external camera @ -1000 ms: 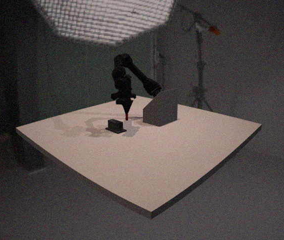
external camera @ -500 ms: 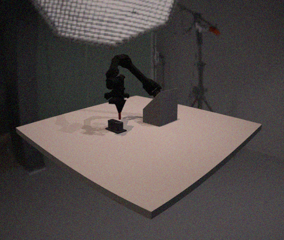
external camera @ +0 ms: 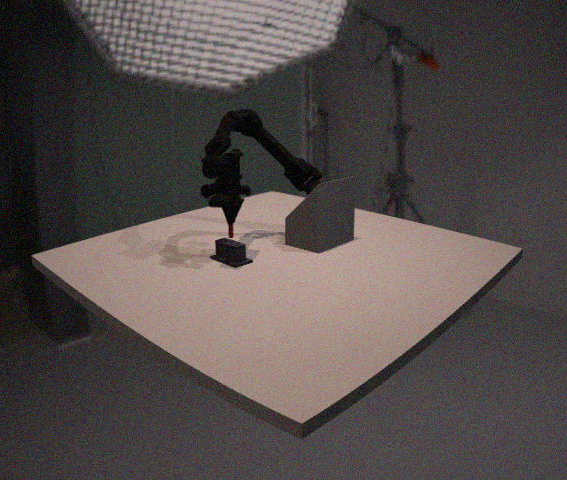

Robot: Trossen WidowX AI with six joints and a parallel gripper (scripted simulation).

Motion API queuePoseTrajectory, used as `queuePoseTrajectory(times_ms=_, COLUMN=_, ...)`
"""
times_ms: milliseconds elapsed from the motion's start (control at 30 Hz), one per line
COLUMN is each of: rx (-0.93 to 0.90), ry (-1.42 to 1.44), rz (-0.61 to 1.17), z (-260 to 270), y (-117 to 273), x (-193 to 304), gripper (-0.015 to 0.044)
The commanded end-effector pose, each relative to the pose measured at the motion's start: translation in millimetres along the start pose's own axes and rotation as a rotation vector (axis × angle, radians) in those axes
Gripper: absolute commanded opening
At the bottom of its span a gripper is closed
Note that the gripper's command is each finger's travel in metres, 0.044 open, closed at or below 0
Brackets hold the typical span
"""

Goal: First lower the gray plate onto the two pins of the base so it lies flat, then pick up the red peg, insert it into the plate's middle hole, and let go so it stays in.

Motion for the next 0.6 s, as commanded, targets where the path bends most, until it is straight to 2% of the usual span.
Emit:
queuePoseTrajectory(times_ms=0, rx=0.003, ry=0.004, rz=-0.004, z=-1.1, y=0.0, x=-1.7, gripper=0.0)
queuePoseTrajectory(times_ms=567, rx=0.003, ry=0.004, rz=-0.004, z=-1.5, y=0.0, x=-4.4, gripper=0.0)
Point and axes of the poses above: the point midway between the two fingers, 35 mm back from their tips, its own y axis back along the fingers, its own z axis across the jaws, x = y × z, the point moved 8 cm from there along y, back along the fingers, and after that the axes turned 13 degrees about y, right-handed, at the moved point
